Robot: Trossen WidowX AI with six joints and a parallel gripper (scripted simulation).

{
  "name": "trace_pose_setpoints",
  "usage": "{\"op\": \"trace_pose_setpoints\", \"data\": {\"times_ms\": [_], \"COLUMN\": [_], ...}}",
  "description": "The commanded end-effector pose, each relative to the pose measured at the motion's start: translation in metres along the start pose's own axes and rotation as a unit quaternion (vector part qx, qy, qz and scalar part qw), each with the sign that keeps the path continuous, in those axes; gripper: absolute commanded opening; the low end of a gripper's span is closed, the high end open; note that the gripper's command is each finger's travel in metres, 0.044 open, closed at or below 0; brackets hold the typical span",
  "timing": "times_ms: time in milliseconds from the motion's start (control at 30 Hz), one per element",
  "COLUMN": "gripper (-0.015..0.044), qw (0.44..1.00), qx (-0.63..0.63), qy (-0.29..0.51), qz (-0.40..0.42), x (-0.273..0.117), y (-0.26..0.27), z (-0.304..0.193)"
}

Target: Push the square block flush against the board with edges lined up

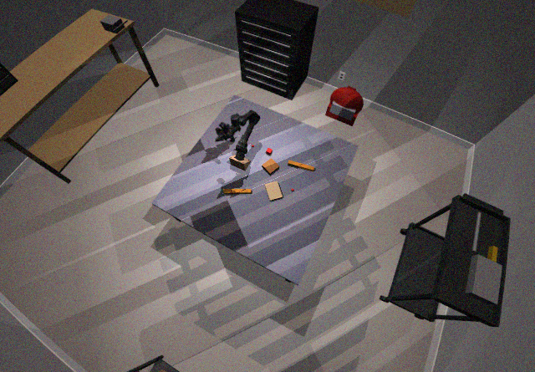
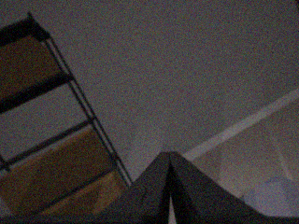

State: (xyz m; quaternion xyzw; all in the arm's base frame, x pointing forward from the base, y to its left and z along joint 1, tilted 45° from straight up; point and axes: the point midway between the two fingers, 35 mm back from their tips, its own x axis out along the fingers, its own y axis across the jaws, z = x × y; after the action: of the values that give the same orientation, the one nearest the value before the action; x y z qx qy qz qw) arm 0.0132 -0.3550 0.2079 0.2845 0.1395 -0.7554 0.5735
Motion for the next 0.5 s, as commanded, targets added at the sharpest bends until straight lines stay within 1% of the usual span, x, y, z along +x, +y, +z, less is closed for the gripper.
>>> {"op": "trace_pose_setpoints", "data": {"times_ms": [0, 233, 467], "gripper": [0.0, 0.0, 0.0], "qw": [0.999, 0.989, 0.964], "qx": [-0.037, -0.116, -0.209], "qy": [0.016, 0.049, 0.084], "qz": [0.025, 0.079, 0.145], "x": [-0.001, -0.007, -0.018], "y": [0.018, 0.053, 0.09], "z": [-0.009, -0.03, -0.058]}}
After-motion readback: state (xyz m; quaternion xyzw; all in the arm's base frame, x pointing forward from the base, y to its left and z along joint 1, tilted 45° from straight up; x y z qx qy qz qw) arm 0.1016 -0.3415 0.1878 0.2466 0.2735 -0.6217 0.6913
